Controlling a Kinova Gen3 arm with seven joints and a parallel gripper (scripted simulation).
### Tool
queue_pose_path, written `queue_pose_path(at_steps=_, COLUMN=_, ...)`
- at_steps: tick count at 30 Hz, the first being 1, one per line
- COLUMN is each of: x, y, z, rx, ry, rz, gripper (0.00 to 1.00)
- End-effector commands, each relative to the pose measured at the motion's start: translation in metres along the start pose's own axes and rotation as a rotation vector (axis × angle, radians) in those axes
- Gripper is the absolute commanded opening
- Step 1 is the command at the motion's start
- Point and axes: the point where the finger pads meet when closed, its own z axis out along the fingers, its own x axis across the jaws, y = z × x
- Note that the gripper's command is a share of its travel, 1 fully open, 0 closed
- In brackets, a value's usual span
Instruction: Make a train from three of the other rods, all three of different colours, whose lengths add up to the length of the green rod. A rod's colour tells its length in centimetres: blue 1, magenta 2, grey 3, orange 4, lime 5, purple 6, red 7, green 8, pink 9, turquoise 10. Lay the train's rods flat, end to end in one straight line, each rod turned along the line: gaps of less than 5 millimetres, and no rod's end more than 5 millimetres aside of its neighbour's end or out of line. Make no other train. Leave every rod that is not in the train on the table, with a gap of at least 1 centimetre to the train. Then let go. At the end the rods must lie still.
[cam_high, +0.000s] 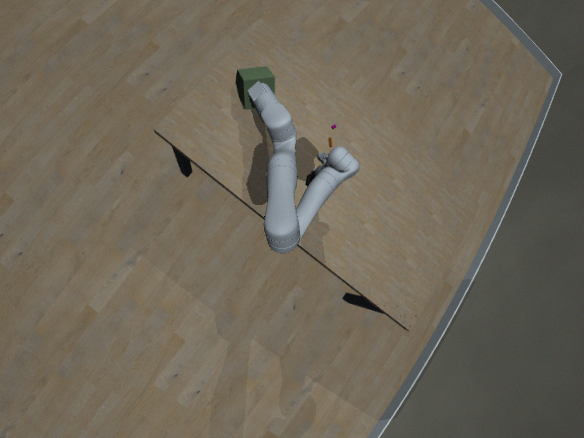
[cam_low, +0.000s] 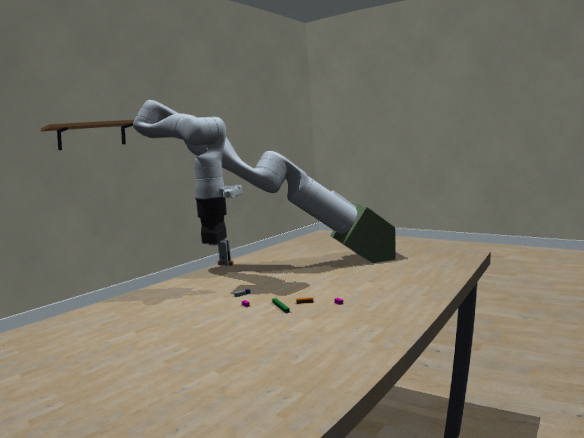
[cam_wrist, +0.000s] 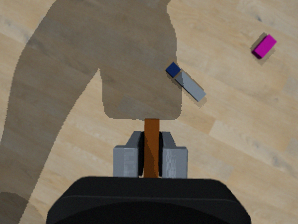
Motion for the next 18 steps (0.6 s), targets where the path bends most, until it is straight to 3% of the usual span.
queue_pose_path(at_steps=1, x=0.005, y=-0.001, z=-0.01, rx=0.009, ry=0.016, rz=0.006, gripper=0.24)
queue_pose_path(at_steps=10, x=0.005, y=-0.001, z=-0.026, rx=0.009, ry=0.016, rz=0.006, gripper=0.24)
queue_pose_path(at_steps=18, x=0.005, y=-0.001, z=-0.029, rx=0.009, ry=0.016, rz=0.006, gripper=0.24)
